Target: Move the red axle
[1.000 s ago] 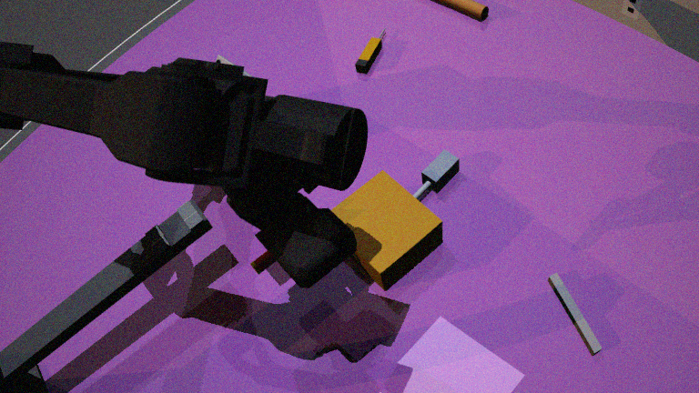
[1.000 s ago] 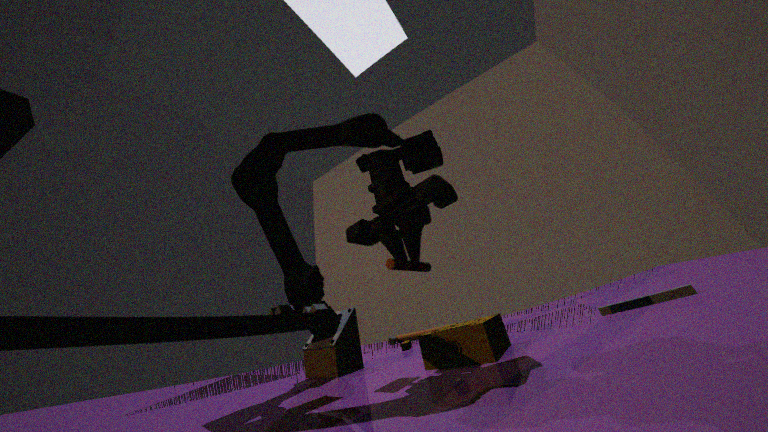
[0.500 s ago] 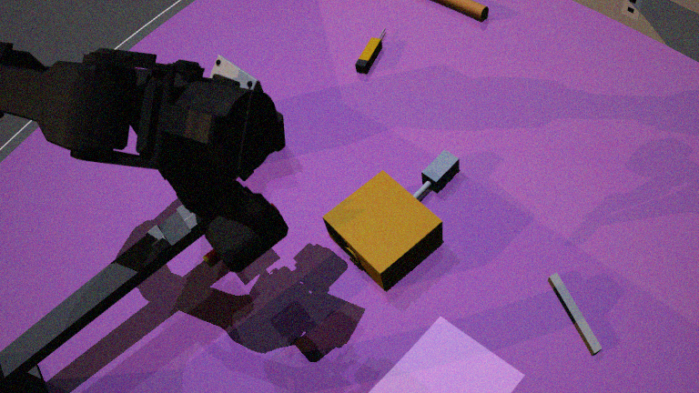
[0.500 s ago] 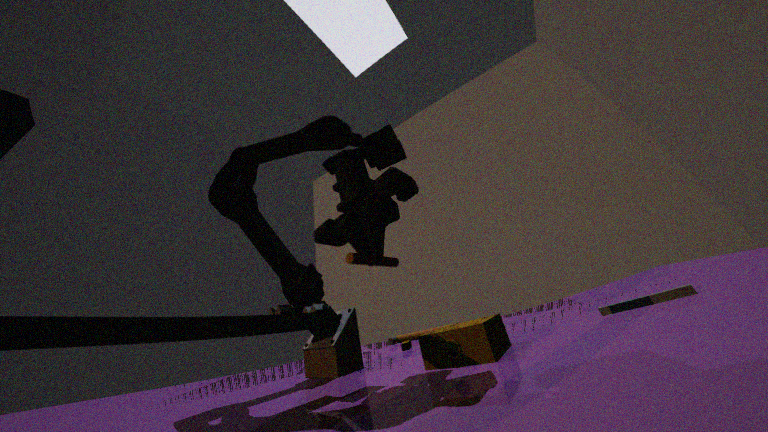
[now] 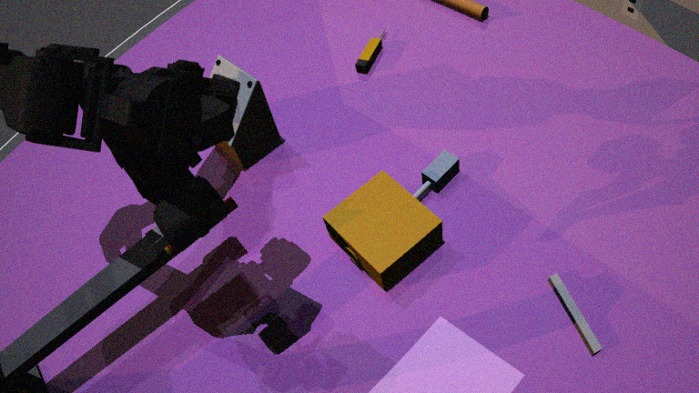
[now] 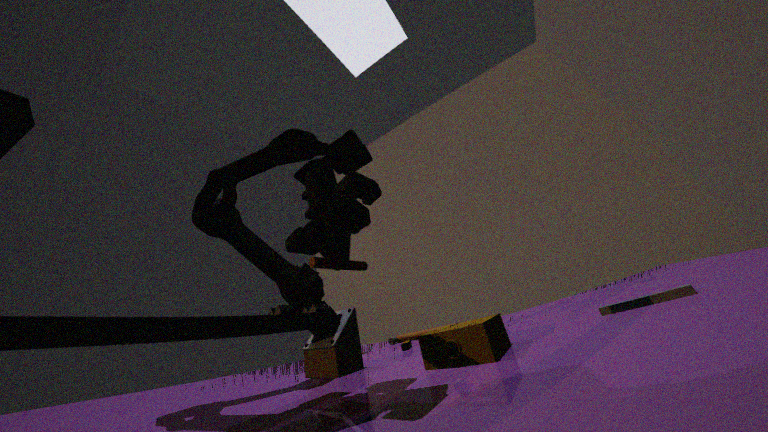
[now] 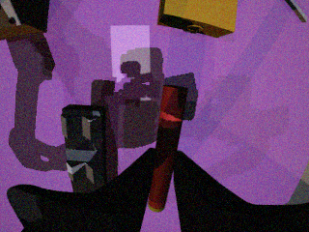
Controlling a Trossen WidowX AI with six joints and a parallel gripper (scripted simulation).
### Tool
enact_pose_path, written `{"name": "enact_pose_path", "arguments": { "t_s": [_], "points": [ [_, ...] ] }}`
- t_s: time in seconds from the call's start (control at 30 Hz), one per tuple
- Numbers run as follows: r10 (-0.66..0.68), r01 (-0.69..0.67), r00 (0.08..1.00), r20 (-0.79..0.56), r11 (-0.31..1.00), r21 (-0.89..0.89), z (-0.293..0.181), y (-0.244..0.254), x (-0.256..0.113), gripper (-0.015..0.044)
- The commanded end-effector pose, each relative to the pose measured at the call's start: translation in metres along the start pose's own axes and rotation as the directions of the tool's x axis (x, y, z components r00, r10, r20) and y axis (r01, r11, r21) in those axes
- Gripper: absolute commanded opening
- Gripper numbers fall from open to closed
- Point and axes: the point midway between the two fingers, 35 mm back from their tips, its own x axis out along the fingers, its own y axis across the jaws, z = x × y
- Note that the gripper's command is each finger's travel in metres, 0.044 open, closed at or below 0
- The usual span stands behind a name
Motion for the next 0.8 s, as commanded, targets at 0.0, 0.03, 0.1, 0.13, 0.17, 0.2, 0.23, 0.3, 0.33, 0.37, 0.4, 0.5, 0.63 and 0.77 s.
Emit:
{"name": "enact_pose_path", "arguments": {
  "t_s": [0.0,0.03,0.1,0.13,0.17,0.2,0.23,0.3,0.33,0.37,0.4,0.5,0.63,0.77],
  "points": [
    [-0.022,0.022,1.0,-0.005,1.0,-0.009,-0.007,0.013,-0.001,0.0],
    [-0.028,0.028,1.0,-0.005,1.0,-0.009,-0.008,0.016,-0.001,0.0],
    [-0.039,0.039,0.999,-0.006,0.999,-0.009,-0.011,0.021,-0.001,0.0],
    [-0.044,0.044,0.999,-0.007,0.999,-0.009,-0.012,0.024,-0.001,0.0],
    [-0.05,0.05,0.999,-0.007,0.999,-0.009,-0.013,0.027,-0.001,0.0],
    [-0.055,0.055,0.998,-0.007,0.998,-0.009,-0.014,0.029,-0.001,0.0],
    [-0.061,0.061,0.998,-0.008,0.998,-0.009,-0.016,0.032,-0.001,0.0],
    [-0.072,0.071,0.997,-0.009,0.997,-0.009,-0.018,0.037,0.0,0.0],
    [-0.077,0.077,0.997,-0.009,0.997,-0.009,-0.019,0.04,0.0,0.0],
    [-0.082,0.082,0.997,-0.01,0.997,-0.009,-0.019,0.043,0.0,0.0],
    [-0.088,0.088,0.996,-0.011,0.996,-0.009,-0.02,0.045,0.0,0.0],
    [-0.104,0.104,0.994,-0.013,0.995,-0.008,-0.023,0.053,0.002,0.0],
    [-0.125,0.125,0.992,-0.016,0.992,-0.008,-0.025,0.064,0.004,0.0],
    [-0.146,0.146,0.989,-0.02,0.989,-0.007,-0.027,0.074,0.006,0.0]
  ]
}}
